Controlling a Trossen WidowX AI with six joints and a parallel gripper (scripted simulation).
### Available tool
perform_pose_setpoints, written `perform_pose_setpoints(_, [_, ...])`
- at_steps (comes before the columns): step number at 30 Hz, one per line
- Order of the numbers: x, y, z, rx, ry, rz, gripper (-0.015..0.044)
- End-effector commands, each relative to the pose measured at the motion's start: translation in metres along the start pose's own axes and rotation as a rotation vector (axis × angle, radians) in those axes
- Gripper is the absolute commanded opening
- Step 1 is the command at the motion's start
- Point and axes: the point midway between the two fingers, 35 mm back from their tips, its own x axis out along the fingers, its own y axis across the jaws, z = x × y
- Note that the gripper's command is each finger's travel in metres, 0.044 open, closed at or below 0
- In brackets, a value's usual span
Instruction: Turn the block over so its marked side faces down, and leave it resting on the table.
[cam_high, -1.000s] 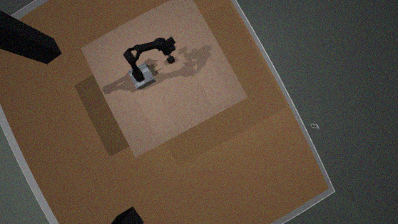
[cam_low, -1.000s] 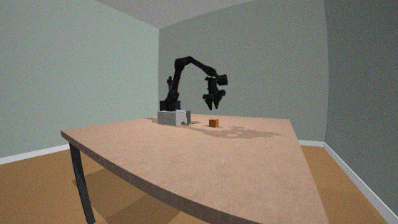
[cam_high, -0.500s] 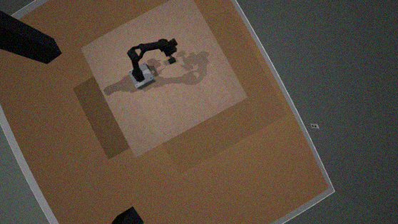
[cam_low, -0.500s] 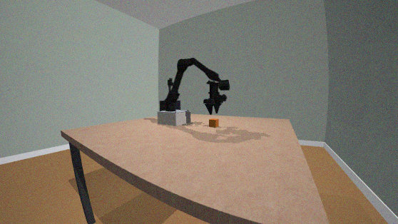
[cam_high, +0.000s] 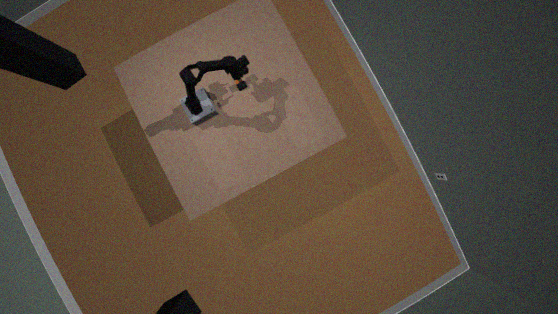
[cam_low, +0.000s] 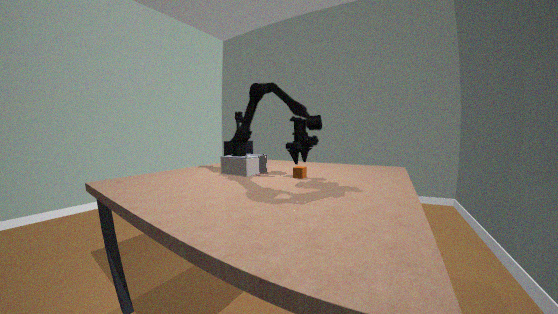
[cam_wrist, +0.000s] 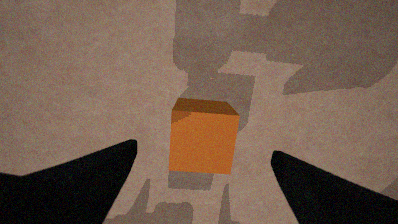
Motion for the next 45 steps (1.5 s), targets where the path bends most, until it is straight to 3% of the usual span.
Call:
perform_pose_setpoints(1, [0.011, 0.000, -0.004, -0.005, 0.020, 0.001, 0.0440])
perform_pose_setpoints(24, [0.040, 0.000, -0.005, -0.005, 0.020, 0.001, 0.0440])
perform_pose_setpoints(32, [0.040, 0.000, -0.005, -0.005, 0.020, 0.001, 0.0230])
perform_pose_setpoints(45, [0.040, 0.000, -0.005, -0.005, 0.020, 0.001, 0.0143])
